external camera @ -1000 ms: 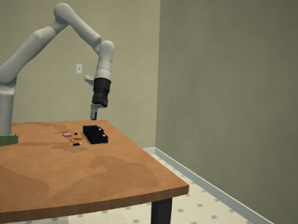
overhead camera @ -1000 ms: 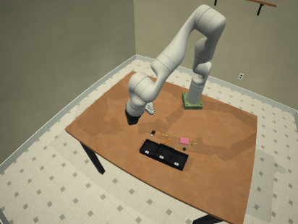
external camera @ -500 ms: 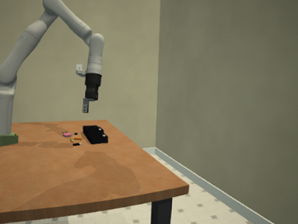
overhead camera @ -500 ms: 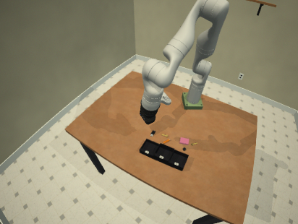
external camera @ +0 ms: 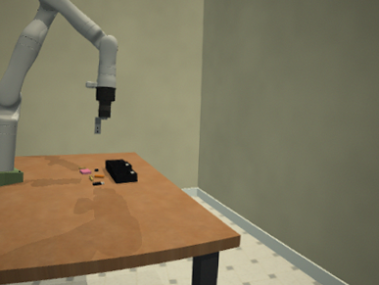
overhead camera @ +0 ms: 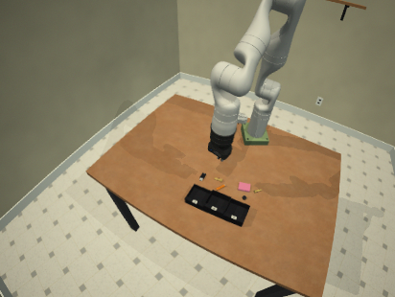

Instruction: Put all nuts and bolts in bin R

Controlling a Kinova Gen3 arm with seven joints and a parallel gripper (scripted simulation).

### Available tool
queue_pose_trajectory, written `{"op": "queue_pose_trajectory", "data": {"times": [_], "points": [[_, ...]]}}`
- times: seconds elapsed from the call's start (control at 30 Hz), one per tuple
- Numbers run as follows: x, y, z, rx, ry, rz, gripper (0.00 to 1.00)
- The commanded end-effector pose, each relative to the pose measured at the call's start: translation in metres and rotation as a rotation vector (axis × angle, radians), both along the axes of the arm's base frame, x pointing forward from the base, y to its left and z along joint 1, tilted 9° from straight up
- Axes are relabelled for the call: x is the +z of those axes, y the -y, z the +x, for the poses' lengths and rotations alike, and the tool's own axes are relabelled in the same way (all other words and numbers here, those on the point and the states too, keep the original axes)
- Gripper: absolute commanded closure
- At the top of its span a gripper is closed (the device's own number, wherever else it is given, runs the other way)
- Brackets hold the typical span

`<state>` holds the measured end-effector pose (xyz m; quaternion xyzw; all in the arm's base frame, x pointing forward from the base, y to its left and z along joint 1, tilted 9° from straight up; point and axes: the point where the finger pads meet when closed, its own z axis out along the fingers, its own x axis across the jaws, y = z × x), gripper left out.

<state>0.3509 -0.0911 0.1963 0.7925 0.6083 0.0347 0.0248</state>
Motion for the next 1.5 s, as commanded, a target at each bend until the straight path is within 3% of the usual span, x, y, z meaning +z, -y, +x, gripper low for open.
{"op": "queue_pose_trajectory", "data": {"times": [0.0, 0.13, 0.6, 0.83, 0.9, 1.4, 1.47], "points": [[0.014, -0.017, -0.009, 0.049, 0.035, 0.018, 0.69], [0.021, -0.037, -0.02, 0.146, 0.058, 0.042, 0.69], [0.021, -0.037, -0.02, 0.146, 0.058, 0.042, 0.69], [-0.015, -0.014, 0.019, -0.202, 0.047, 0.081, 0.69], [-0.015, -0.014, 0.019, -0.202, 0.047, 0.081, 0.69], [-0.092, 0.036, 0.104, -0.947, 0.019, 0.16, 0.69], [-0.092, 0.036, 0.104, -0.947, 0.019, 0.16, 0.69]]}}
